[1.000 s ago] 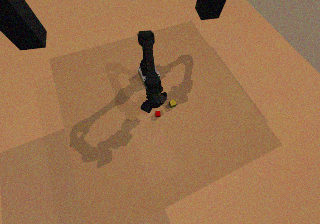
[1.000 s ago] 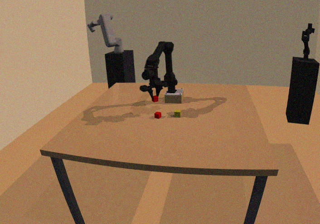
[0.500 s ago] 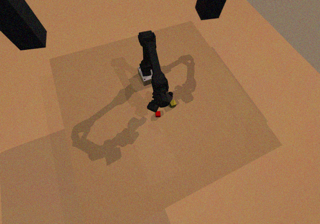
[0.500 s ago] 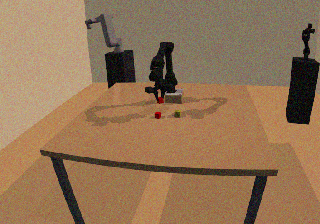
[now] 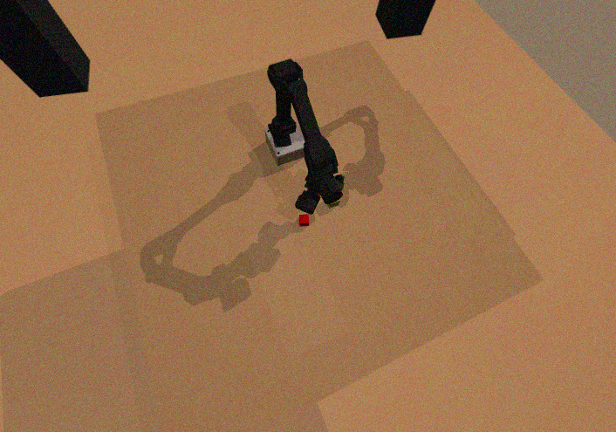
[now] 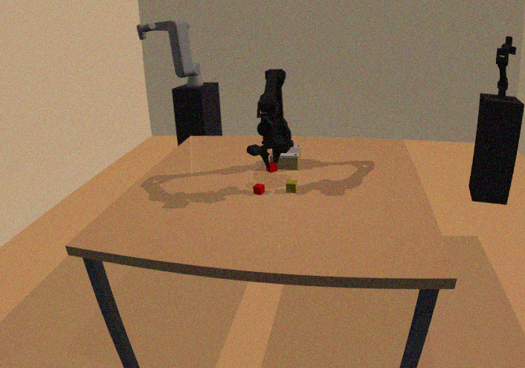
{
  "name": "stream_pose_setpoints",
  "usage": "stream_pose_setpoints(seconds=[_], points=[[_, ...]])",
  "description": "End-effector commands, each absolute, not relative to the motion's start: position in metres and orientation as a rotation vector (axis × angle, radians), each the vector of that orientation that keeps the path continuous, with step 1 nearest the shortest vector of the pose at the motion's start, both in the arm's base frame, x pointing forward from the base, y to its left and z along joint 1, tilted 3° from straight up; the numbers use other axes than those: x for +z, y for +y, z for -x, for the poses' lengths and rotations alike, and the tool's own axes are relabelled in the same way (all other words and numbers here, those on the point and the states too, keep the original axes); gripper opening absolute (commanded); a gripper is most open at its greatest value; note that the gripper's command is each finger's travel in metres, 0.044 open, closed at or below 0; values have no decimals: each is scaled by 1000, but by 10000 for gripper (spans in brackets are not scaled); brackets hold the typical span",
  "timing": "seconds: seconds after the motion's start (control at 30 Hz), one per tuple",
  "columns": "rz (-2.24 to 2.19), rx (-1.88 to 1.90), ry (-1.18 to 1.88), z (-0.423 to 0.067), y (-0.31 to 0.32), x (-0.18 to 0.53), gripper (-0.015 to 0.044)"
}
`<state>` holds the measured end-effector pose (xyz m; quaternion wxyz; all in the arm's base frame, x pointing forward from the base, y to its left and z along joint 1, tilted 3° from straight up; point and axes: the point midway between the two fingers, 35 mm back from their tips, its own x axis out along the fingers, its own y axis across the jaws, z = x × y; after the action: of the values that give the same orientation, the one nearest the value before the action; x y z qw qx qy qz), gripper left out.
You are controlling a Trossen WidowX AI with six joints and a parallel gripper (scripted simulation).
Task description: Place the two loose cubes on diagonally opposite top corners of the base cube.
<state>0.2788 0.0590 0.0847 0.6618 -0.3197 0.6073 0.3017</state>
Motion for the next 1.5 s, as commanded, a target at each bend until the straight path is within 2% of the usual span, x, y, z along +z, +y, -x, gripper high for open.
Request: stream_pose_setpoints(seconds=[0.0, 0.8, 1.47], points=[[726, 681, 1382, -276, 67, 80, 105], [745, 699, 1376, -260, 124, 69, 105], [746, 700, 1376, -261, 125, 46, 105]])
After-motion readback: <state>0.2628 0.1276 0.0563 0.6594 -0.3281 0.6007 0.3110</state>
